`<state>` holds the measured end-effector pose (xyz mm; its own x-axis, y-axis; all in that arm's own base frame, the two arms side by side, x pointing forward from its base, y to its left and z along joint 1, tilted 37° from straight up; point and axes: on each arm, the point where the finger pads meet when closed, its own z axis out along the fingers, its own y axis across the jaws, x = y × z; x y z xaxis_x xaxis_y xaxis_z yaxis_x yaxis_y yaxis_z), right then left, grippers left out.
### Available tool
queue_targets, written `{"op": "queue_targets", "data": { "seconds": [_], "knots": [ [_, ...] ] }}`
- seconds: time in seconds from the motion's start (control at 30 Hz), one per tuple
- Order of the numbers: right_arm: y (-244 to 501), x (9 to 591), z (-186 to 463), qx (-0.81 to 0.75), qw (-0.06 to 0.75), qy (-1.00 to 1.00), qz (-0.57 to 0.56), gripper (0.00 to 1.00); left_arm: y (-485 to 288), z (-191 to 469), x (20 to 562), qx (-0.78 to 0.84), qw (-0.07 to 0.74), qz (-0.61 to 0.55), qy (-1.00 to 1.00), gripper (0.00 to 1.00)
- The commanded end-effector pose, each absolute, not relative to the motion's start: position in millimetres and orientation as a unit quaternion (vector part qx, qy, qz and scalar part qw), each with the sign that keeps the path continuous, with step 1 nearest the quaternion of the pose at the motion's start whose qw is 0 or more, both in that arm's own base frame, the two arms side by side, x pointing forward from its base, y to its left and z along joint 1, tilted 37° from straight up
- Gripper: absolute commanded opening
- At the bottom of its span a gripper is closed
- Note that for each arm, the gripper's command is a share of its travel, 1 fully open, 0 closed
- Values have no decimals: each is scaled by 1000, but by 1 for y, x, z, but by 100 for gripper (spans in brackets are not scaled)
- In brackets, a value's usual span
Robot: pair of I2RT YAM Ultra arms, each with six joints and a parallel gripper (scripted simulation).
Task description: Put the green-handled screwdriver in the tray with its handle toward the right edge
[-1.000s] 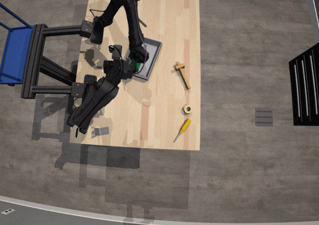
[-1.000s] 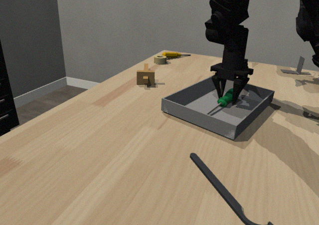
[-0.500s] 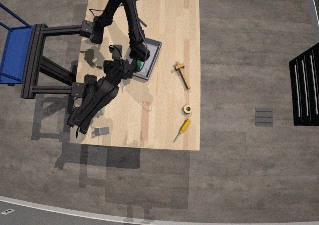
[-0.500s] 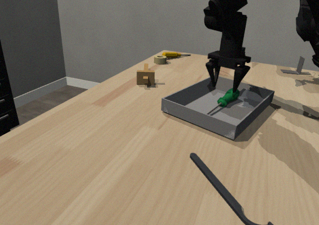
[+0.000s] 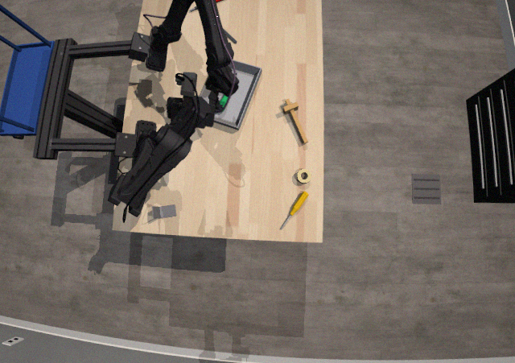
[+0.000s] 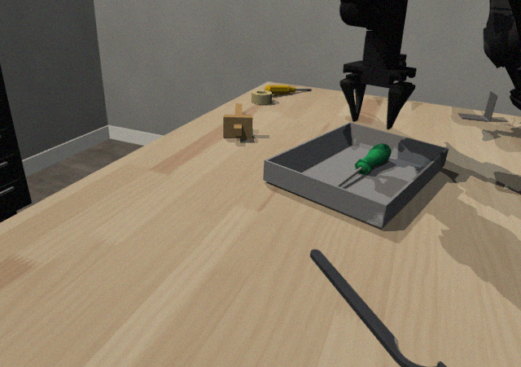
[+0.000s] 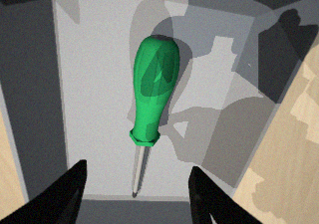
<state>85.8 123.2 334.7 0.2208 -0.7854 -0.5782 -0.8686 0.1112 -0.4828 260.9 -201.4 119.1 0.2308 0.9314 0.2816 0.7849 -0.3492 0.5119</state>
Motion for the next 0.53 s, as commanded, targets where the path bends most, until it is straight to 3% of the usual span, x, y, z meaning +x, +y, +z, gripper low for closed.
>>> {"op": "queue_targets", "data": {
  "seconds": [0.0, 0.5],
  "knots": [
    [120, 83, 341, -664, 412, 622, 50, 100, -203, 120, 257, 776, 125, 276, 553, 65],
    [121, 83, 341, -662, 416, 621, 54, 100, -203, 120, 257, 776, 125, 276, 553, 65]
  ]
}}
